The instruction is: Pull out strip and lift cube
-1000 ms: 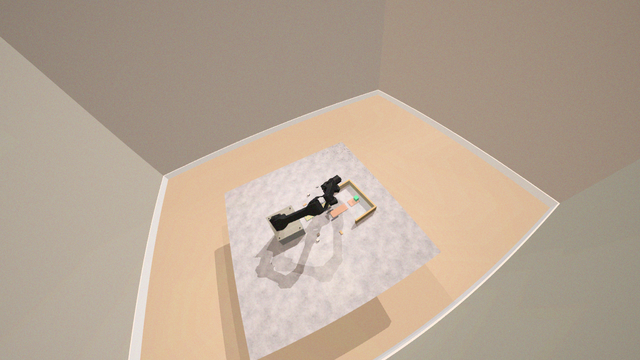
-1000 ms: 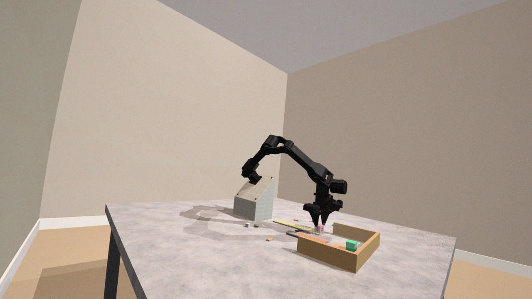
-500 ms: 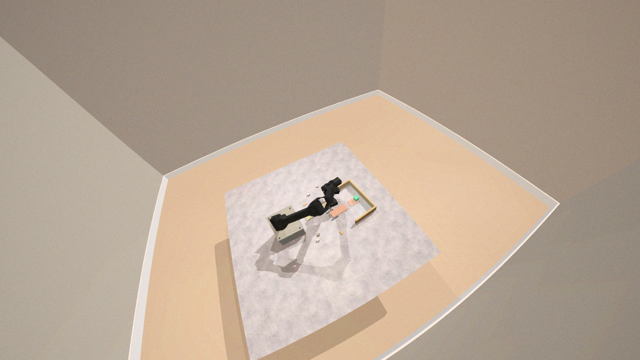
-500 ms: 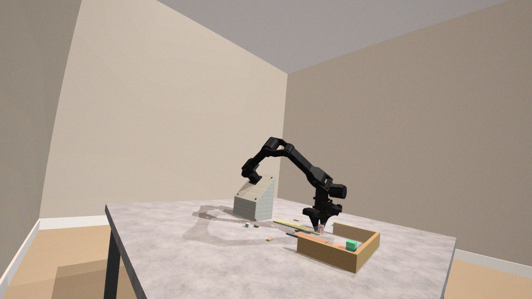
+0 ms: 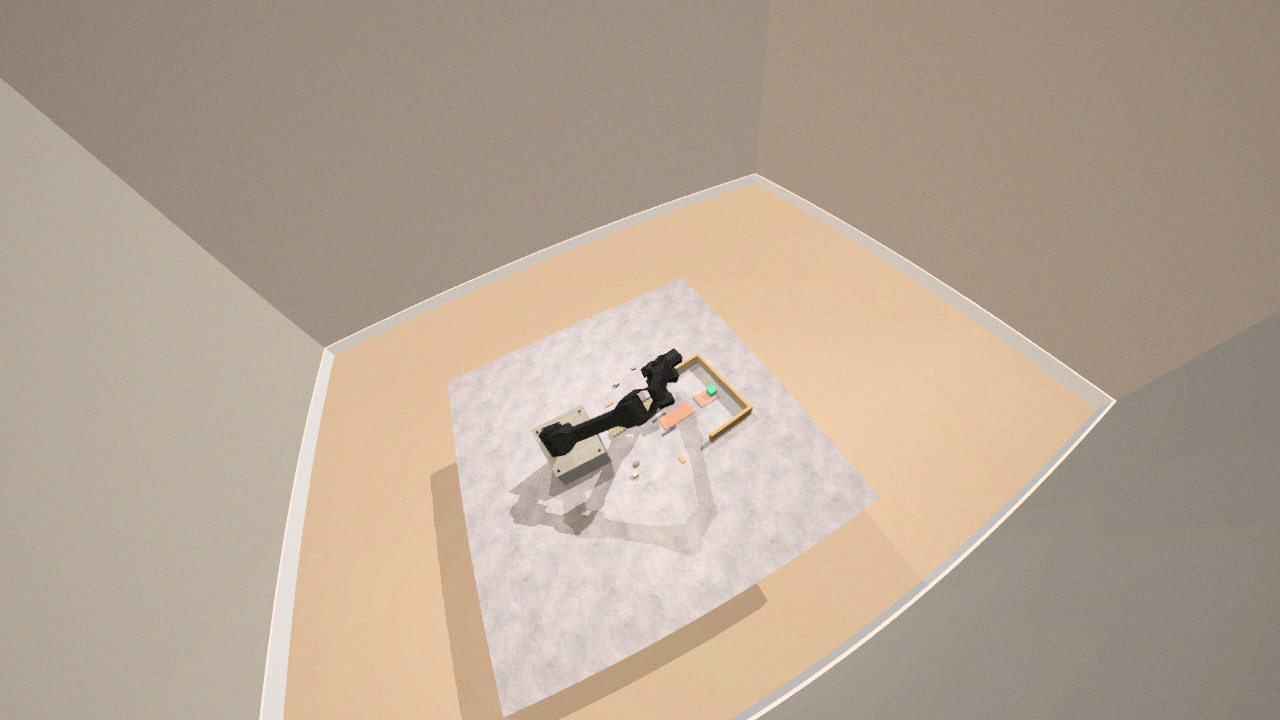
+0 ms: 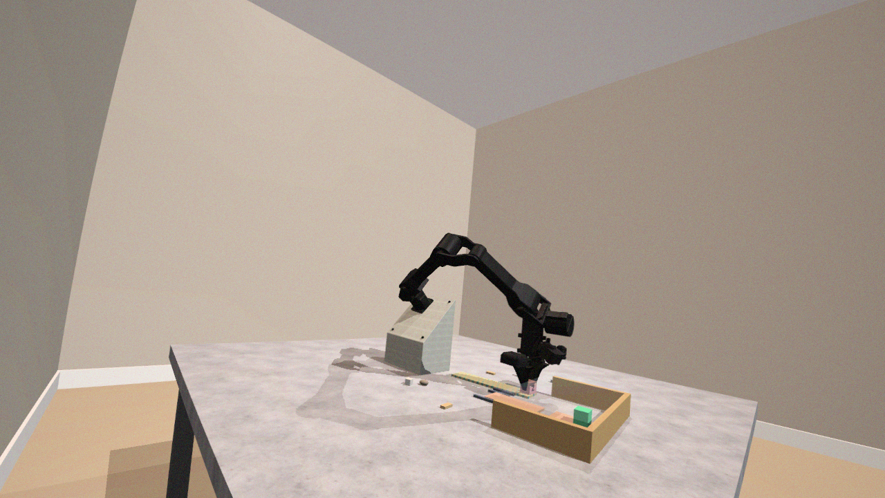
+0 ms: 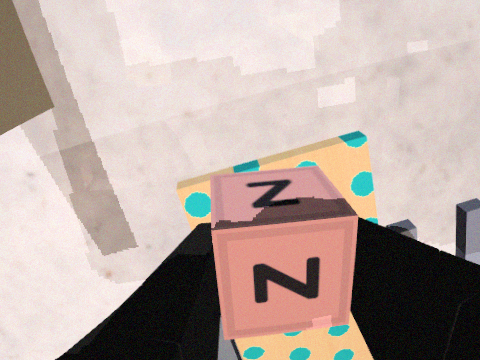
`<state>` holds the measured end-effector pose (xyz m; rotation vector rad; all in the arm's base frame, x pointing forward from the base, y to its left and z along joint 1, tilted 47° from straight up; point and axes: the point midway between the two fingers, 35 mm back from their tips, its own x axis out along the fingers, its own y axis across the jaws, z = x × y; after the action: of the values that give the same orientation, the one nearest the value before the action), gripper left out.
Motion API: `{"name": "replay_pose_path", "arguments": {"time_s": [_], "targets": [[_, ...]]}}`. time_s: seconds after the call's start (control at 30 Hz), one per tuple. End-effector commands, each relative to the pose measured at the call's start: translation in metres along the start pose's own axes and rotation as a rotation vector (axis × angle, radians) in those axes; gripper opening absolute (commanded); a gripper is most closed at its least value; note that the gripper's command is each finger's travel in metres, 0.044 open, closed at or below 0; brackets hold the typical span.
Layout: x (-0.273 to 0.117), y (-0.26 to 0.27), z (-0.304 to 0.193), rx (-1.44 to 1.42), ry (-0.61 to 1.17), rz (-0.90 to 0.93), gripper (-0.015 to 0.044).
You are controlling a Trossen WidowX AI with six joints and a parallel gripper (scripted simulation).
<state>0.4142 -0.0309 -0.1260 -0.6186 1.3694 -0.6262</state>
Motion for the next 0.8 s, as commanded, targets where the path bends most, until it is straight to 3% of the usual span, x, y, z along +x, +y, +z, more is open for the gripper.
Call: {"name": "replay_pose_path", "arguments": {"time_s": [0.0, 0.77], "targets": [[-0.008, -0.001, -0.009, 0.001, -0.001, 0.001, 0.0], [-0.041, -0.013, -0.069, -0.005, 0.001, -0.001, 0.0]]}}
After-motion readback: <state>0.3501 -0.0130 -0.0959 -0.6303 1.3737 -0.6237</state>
